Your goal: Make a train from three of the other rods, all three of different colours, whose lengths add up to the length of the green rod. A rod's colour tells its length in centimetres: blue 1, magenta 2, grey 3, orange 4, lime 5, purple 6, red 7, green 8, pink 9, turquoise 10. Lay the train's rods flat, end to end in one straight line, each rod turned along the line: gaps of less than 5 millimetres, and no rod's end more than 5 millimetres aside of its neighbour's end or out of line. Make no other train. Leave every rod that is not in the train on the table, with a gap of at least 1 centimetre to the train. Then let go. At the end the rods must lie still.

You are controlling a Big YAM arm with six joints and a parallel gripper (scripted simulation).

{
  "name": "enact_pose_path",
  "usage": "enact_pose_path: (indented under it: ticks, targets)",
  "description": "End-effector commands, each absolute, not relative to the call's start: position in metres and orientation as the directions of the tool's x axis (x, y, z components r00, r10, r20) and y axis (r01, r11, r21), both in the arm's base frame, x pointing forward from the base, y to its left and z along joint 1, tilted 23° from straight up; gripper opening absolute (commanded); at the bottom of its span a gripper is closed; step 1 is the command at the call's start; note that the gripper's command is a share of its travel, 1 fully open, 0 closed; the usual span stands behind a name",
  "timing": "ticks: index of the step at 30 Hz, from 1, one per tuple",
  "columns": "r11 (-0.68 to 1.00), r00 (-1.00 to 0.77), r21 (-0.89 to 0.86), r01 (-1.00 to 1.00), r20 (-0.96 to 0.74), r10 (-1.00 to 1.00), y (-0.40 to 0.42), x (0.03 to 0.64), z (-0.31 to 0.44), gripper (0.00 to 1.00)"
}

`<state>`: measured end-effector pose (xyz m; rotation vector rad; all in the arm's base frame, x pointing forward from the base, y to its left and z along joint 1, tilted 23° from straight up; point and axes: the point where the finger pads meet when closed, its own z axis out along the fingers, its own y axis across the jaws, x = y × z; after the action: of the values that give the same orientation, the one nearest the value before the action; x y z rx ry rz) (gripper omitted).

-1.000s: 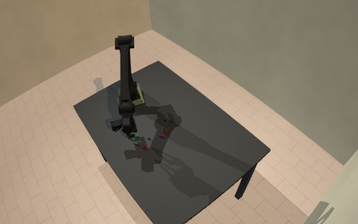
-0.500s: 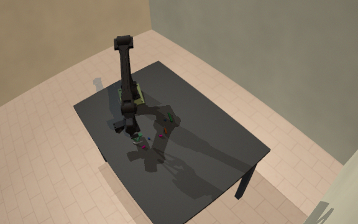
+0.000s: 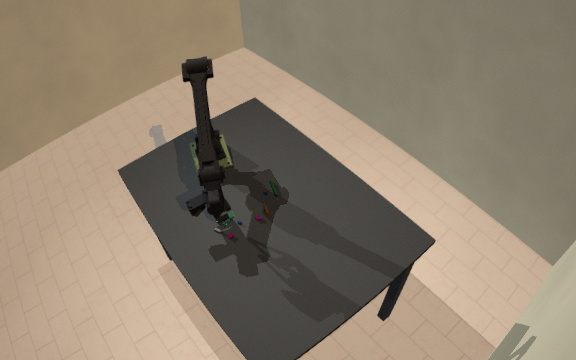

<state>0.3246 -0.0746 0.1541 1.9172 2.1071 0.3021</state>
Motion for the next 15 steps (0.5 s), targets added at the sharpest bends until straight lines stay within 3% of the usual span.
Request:
enact_pose_path:
  ticks: [1,8,9,15]
  targets:
    - [0.128,-0.094,0.392,0.911,-0.104,0.99,-0.087,0.342,0.188,1.0]
    - [0.13,-0.097,0.392,0.911,-0.104,0.99,-0.086,0.343,0.188,1.0]
    - [0.275,-0.237,0.359,0.892,-0.147,0.96,-0.065,0.351,0.184,1.0]
    - [0.256,-0.214,0.374,0.891,-0.151,0.965,-0.072,0.348,0.189,1.0]
